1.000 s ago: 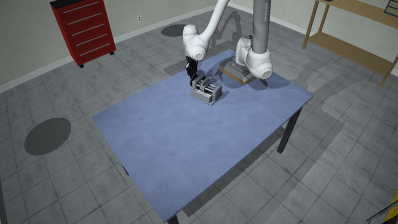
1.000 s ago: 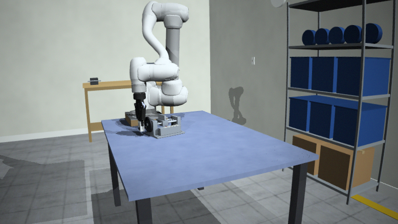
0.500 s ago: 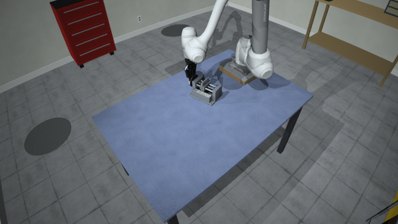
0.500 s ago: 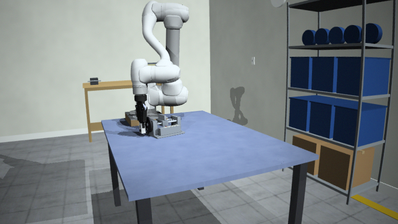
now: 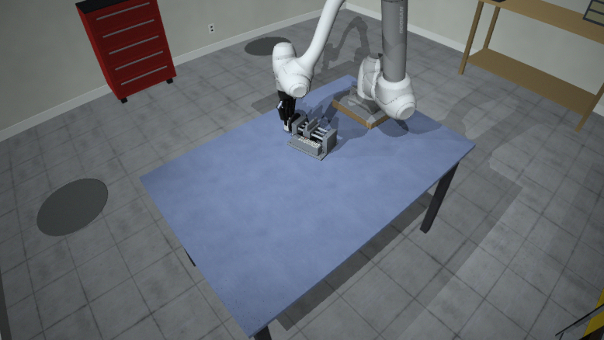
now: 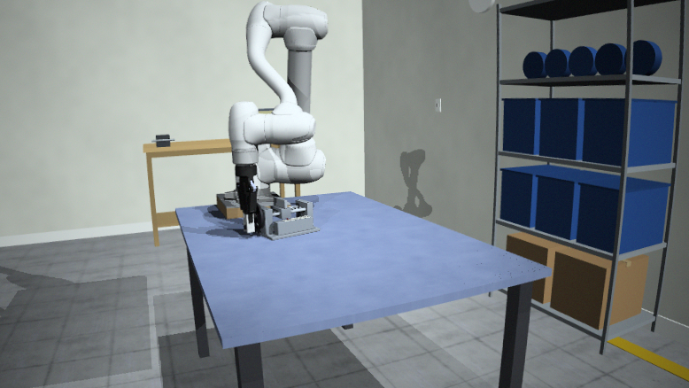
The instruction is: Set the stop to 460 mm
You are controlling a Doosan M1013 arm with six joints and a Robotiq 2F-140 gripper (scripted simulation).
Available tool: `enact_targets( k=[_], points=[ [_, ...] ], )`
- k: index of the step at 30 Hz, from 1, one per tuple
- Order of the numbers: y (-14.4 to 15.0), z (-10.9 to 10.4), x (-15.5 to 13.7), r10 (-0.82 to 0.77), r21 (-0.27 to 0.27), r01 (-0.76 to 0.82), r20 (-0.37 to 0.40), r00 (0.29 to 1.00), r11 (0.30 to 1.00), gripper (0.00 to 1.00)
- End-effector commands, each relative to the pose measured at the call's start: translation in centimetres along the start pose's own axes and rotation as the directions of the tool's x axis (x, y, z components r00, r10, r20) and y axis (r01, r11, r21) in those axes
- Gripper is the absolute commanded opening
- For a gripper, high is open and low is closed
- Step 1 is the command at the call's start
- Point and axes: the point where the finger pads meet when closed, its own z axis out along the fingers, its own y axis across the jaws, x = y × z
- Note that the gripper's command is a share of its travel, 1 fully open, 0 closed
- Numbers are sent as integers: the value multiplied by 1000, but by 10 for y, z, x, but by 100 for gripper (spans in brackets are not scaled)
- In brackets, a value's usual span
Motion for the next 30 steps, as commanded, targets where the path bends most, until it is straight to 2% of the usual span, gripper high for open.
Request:
enact_targets(
  k=[1, 30],
  points=[
    [-6, -2, 0, 0, 2, 0, 0, 1000, 1000, 4],
    [-23, -21, 0, 0, 2, 0, 0, 1000, 1000, 4]
  ],
)
